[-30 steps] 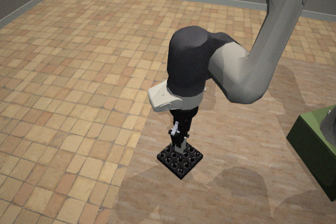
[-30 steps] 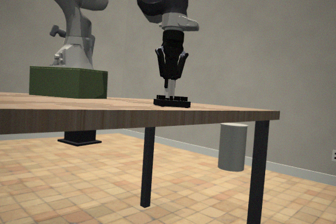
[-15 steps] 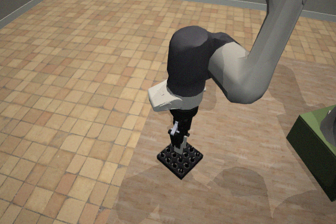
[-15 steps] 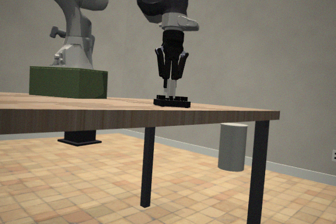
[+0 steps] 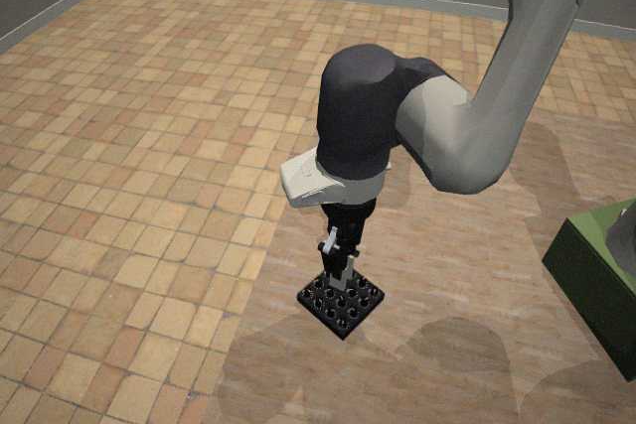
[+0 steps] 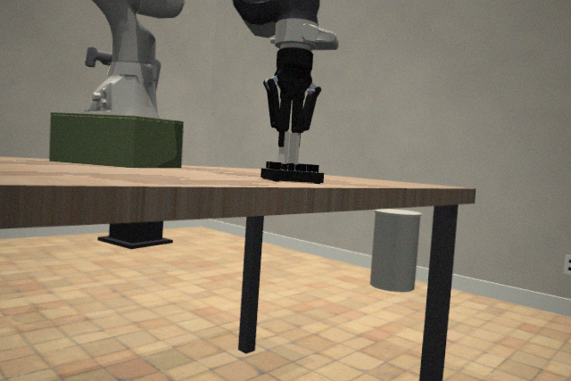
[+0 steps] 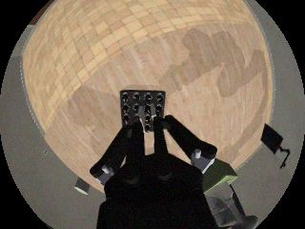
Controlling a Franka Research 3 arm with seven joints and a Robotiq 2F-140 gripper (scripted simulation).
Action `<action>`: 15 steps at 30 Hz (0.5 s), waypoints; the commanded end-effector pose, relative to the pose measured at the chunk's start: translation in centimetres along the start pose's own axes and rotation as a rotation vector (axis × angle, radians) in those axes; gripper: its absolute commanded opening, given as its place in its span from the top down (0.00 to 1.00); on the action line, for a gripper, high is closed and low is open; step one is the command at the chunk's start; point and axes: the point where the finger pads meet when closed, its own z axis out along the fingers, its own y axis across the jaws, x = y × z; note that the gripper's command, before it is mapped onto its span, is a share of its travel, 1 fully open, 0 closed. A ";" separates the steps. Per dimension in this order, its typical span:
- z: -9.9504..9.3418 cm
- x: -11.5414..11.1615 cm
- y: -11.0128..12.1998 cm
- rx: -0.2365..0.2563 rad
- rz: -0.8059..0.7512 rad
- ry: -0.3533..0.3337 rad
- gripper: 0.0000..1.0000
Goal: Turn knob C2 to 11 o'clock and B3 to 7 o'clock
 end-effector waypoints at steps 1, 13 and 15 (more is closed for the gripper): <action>-0.4 0.0 0.0 -0.001 -0.001 -0.001 0.88; -3.1 0.0 0.0 -0.001 -0.001 -0.001 0.88; -3.2 0.0 0.0 -0.001 -0.001 -0.001 0.88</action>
